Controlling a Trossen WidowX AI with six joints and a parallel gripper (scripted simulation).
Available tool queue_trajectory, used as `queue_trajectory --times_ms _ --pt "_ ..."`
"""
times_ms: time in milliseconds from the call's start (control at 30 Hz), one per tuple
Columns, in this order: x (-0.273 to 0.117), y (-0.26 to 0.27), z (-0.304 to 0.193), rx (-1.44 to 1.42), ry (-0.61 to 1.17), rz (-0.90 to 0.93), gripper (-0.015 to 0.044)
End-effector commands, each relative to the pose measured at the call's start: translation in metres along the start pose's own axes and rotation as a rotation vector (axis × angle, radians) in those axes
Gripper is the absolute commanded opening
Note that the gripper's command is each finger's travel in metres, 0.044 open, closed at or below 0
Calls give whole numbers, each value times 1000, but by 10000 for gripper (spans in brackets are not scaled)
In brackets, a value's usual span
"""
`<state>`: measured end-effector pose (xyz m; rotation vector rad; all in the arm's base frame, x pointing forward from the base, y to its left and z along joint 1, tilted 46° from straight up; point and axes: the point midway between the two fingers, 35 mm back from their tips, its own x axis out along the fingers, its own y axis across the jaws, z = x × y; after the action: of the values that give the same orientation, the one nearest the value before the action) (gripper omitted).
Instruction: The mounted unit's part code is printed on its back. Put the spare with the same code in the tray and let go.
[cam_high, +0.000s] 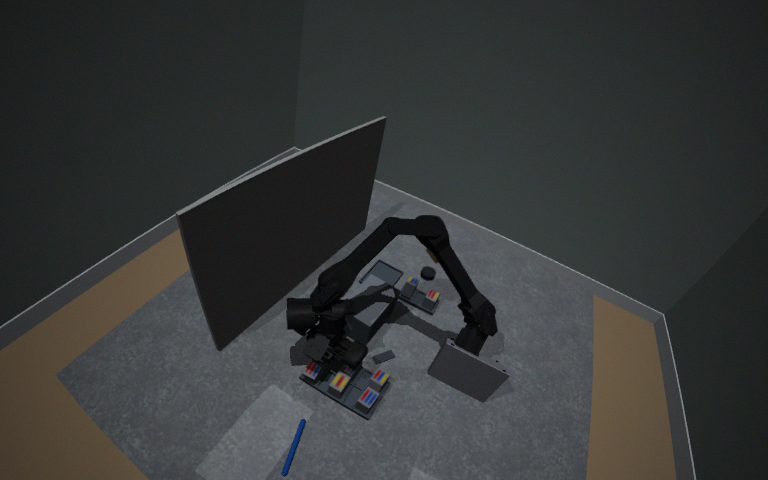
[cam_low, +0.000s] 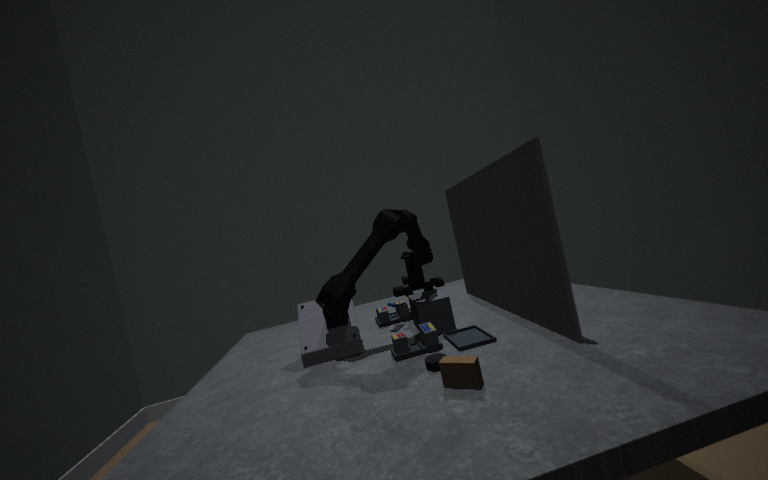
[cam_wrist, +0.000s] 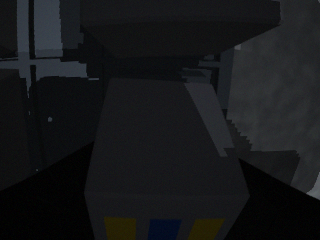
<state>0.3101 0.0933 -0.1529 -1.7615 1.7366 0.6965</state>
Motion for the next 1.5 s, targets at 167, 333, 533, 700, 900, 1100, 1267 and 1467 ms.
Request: queue_trajectory --times_ms 167,333,533,700,900,1100,1267,1467 --pt "0 0 0 0 0 0 0" --pt "-11 -1 1 -1 -1 -1 0" --pt "-60 -1 1 -5 -1 -1 0" --pt "-80 1 0 -6 0 -1 0" --pt "-84 0 2 -11 -1 -8 0" --pt "-112 -1 4 -9 -3 -5 0" --pt "-136 0 4 -8 -3 -2 0" --pt "-153 2 3 -7 -2 0 0"
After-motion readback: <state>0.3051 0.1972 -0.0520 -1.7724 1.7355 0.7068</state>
